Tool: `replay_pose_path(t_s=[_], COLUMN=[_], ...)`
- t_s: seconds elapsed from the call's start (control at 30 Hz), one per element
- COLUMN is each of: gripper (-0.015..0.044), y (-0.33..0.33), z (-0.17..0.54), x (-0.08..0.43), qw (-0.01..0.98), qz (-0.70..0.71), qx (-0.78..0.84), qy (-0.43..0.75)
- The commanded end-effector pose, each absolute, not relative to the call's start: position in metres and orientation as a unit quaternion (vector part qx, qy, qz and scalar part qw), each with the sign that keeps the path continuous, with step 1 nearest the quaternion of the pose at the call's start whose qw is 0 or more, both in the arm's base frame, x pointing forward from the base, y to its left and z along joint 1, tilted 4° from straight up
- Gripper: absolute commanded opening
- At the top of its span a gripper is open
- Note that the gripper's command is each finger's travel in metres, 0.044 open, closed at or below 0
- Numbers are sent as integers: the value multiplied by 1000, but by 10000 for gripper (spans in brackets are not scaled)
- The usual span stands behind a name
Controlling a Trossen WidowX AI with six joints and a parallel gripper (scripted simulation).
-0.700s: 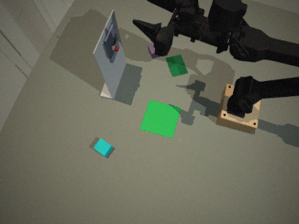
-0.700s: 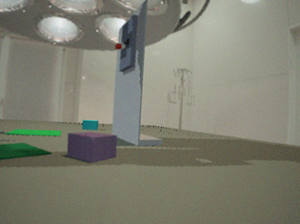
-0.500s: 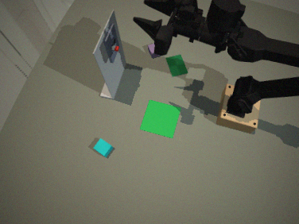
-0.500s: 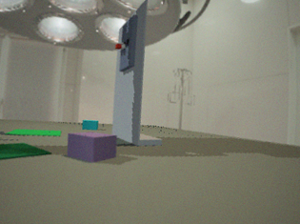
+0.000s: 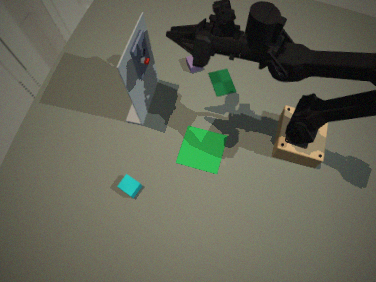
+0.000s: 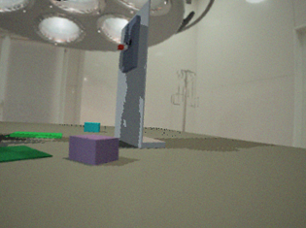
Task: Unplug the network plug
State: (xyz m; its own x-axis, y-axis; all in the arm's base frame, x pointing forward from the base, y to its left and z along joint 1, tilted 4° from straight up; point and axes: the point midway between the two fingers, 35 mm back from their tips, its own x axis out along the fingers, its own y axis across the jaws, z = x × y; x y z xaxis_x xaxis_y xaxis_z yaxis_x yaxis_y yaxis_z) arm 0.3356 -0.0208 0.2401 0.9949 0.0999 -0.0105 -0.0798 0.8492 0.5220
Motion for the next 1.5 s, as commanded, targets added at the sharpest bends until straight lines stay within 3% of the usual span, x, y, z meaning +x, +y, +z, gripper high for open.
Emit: replay_pose_path(t_s=[0.0,0.8,1.13,1.47], gripper=[156,156,156,156], y=[-24,-28,-28,-25], z=[218,130,130,129], x=[335,286,288,327], qw=[934,695,693,693], qz=[64,107,107,108], qx=[351,696,698,698], qy=[36,143,144,143])
